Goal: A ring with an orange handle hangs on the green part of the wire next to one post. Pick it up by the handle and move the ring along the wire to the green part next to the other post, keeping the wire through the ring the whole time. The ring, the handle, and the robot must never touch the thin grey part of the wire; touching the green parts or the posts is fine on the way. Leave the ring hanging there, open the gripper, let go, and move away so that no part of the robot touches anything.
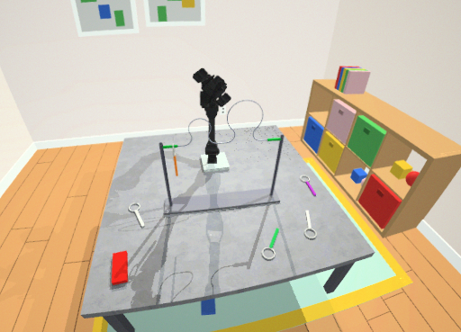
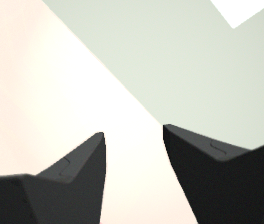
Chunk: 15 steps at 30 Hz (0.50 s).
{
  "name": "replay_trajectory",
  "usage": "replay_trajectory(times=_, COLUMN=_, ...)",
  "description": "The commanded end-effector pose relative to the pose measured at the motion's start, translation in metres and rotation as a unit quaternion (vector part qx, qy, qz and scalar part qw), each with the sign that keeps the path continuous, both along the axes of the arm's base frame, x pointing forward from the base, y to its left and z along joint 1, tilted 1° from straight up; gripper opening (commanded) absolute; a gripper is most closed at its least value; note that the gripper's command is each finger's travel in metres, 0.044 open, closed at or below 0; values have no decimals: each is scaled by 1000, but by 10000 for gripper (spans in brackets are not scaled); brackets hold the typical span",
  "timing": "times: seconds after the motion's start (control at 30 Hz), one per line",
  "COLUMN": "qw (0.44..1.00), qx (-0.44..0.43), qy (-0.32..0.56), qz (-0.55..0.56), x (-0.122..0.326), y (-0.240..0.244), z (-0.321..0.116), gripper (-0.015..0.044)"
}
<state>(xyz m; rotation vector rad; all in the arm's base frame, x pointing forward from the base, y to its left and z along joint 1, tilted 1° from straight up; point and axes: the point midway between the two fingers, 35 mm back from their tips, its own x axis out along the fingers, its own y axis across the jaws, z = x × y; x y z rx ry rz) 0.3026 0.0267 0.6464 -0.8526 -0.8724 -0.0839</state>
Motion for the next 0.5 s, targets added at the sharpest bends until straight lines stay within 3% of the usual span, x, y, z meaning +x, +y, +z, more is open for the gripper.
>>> replay_trajectory(times=0.0, qw=1000, qx=1, qy=17, qz=-14, x=9, y=-21, z=-15, gripper=160)
replay_trajectory(times=0.3, qw=998, qx=1, qy=55, qz=-42, x=20, y=-73, z=-51, gripper=160)
replay_trajectory(times=0.47, qw=993, qx=7, qy=99, qz=-63, x=35, y=-112, z=-93, gripper=160)
